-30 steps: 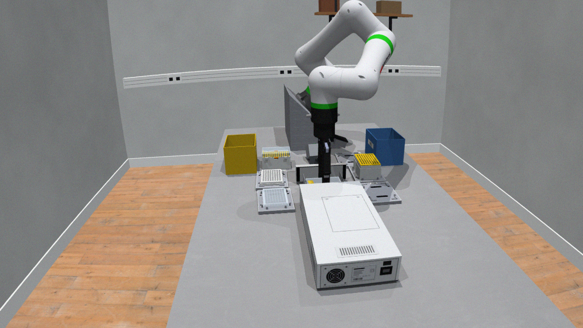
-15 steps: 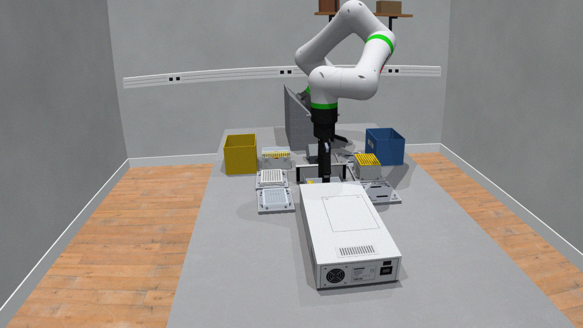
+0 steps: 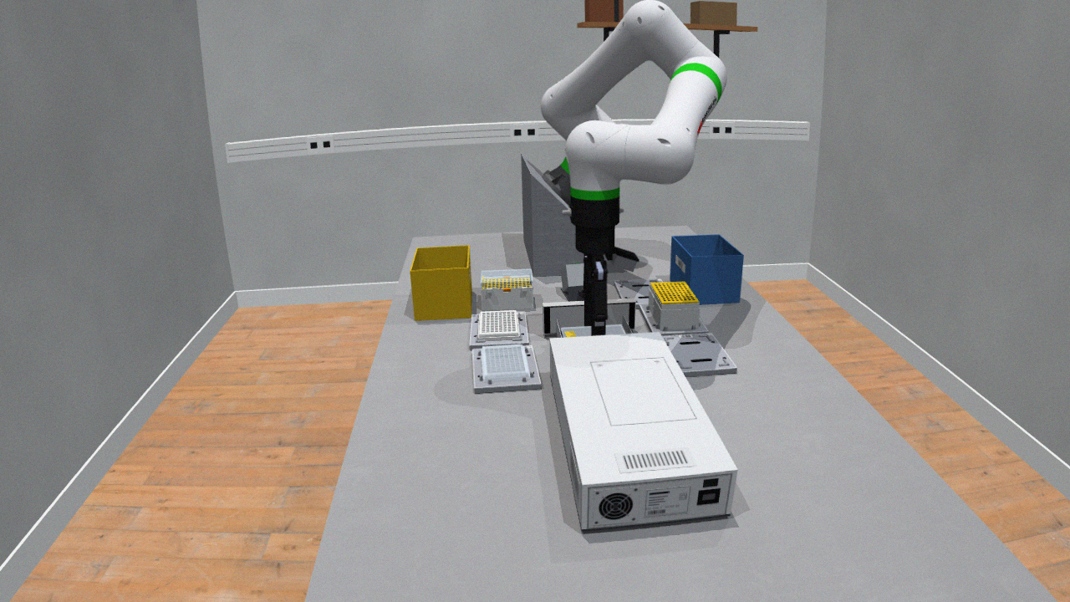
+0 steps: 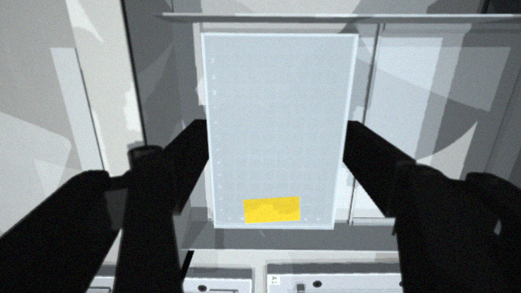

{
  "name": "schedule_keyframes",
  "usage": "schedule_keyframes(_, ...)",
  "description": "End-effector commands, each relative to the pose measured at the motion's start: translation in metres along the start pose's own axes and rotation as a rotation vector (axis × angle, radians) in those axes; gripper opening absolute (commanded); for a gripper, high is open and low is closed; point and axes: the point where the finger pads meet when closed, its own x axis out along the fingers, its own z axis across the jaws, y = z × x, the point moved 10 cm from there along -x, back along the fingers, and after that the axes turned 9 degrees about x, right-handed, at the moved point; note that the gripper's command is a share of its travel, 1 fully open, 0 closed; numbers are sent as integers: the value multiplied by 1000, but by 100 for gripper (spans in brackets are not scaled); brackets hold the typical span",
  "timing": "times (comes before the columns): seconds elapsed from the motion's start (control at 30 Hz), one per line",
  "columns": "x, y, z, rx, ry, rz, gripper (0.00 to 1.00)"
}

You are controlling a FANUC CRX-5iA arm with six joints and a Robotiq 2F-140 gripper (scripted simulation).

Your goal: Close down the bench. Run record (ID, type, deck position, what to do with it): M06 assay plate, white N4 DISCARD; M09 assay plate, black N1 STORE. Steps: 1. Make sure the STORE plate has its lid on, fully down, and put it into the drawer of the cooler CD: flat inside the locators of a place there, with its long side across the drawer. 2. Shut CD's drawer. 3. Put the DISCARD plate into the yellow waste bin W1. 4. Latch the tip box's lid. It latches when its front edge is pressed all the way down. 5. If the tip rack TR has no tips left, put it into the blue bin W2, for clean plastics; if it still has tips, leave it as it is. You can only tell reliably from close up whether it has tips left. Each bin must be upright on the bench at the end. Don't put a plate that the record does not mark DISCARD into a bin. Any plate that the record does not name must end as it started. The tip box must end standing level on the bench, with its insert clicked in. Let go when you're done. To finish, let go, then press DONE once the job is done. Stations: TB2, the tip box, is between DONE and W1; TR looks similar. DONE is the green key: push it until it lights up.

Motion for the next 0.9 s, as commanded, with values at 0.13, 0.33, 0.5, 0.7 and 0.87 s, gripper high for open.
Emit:
schedule_keyframes(0.13, -5, 0, 0, 0, -2, -1, 65)
schedule_keyframes(0.33, -13, 0, 0, 0, -2, -1, 65)
schedule_keyframes(0.5, -20, 0, 0, 0, -2, -1, 65)
schedule_keyframes(0.7, -25, 0, 0, 0, -2, -1, 65)
schedule_keyframes(0.87, -32, 0, 0, 0, -2, -1, 65)
